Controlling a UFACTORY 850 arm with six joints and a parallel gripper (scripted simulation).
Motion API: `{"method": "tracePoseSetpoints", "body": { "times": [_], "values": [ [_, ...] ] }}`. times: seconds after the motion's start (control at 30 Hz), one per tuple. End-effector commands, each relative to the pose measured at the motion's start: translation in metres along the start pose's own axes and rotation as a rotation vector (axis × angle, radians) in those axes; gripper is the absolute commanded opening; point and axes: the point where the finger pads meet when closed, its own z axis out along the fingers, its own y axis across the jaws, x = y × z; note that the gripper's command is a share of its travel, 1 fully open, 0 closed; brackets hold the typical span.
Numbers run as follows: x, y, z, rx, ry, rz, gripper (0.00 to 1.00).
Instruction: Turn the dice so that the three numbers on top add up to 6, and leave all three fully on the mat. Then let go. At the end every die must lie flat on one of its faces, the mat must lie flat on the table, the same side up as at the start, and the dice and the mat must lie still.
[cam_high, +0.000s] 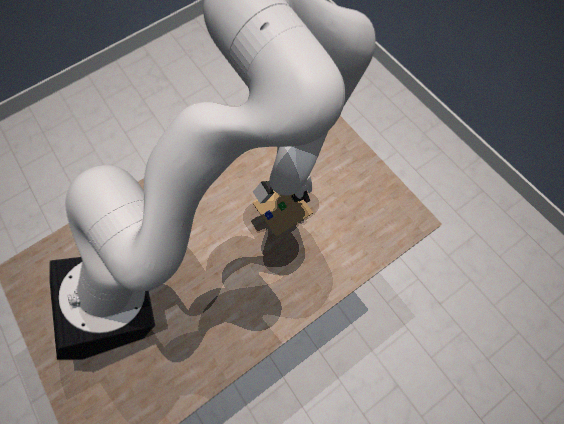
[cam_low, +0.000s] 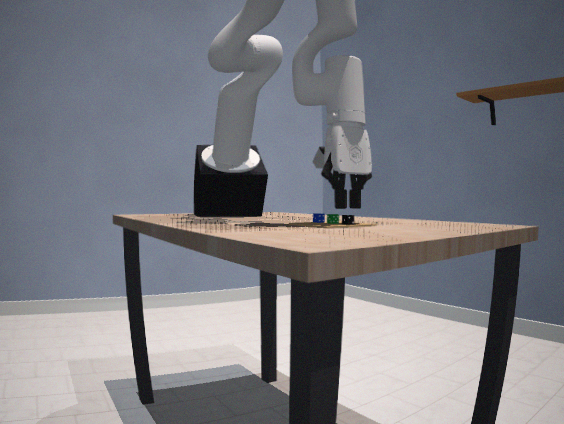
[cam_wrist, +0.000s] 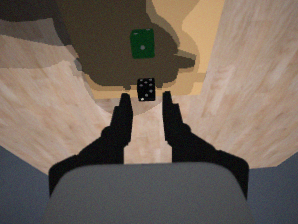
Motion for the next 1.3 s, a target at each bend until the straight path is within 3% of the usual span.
{"method": "tracePoseSetpoints", "body": {
  "times": [0.0, 0.23, 0.53, 0.57, 1.27],
  "values": [
    [-0.001, 0.0, -0.028, 0.005, 0.005, 0.0, 0.36],
    [-0.001, 0.0, -0.053, 0.005, 0.005, 0.0, 0.36],
    [-0.001, 0.0, -0.059, 0.005, 0.005, 0.0, 0.36],
    [-0.001, 0.0, -0.059, 0.005, 0.005, 0.0, 1.0],
    [-0.001, 0.0, -0.06, 0.005, 0.005, 0.0, 1.0]
  ]
}}
